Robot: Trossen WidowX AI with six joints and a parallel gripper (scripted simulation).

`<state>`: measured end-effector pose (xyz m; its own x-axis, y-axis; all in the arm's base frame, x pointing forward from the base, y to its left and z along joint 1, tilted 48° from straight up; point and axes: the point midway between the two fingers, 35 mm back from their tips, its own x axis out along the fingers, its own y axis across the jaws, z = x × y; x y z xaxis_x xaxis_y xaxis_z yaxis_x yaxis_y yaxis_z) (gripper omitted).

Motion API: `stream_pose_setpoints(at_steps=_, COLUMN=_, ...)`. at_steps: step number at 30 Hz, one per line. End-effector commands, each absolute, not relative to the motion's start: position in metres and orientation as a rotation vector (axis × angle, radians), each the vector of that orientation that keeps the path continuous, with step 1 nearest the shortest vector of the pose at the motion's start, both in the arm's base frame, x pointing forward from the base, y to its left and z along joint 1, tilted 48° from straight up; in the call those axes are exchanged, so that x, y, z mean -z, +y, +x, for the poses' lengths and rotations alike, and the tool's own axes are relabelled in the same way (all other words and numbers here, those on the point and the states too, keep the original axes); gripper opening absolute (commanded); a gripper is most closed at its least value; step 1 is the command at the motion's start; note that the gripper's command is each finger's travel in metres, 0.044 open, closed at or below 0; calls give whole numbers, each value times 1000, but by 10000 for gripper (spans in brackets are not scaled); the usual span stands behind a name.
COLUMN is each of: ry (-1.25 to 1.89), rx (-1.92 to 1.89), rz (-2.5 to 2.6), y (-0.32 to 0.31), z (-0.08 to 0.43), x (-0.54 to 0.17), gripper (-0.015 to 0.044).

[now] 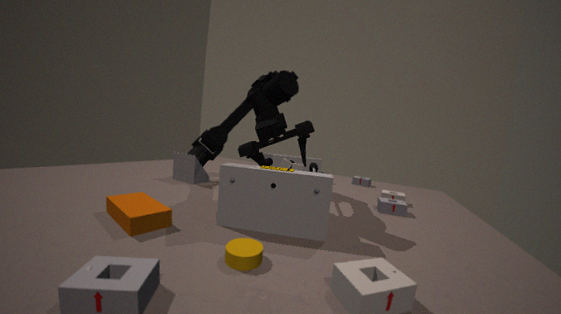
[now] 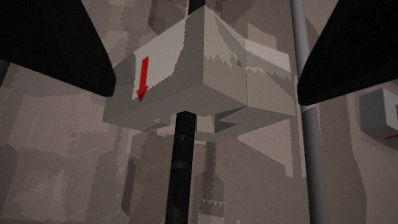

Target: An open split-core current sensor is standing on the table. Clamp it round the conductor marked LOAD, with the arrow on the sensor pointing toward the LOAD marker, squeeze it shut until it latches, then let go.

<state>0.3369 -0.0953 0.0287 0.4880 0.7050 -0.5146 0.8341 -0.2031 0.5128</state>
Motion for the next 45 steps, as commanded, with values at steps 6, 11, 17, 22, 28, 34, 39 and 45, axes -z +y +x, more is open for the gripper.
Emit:
stream_pose_setpoints(at_steps=6, ry=1344, rx=249, rz=1930, y=-89, z=342, x=-24, gripper=440)
stream_pose_setpoints(at_steps=11, ry=1440, rx=303, rz=1868, y=-85, z=349, x=-20, gripper=440)
stream_pose_setpoints(at_steps=17, ry=1556, rx=356, rz=1782, y=-78, z=356, x=-16, gripper=440)
stream_pose_setpoints(at_steps=22, ry=1611, rx=372, rz=1735, y=-71, z=360, x=-15, gripper=440)
stream_pose_setpoints(at_steps=28, ry=1601, rx=373, rz=1753, y=-71, z=358, x=-14, gripper=426)
stream_pose_setpoints(at_steps=34, ry=1601, rx=373, rz=1753, y=-71, z=358, x=-14, gripper=386)
stream_pose_setpoints(at_steps=39, ry=1601, rx=373, rz=1753, y=-71, z=358, x=-14, gripper=353)
stream_pose_setpoints(at_steps=45, ry=1601, rx=373, rz=1753, y=-71, z=358, x=-14, gripper=313)
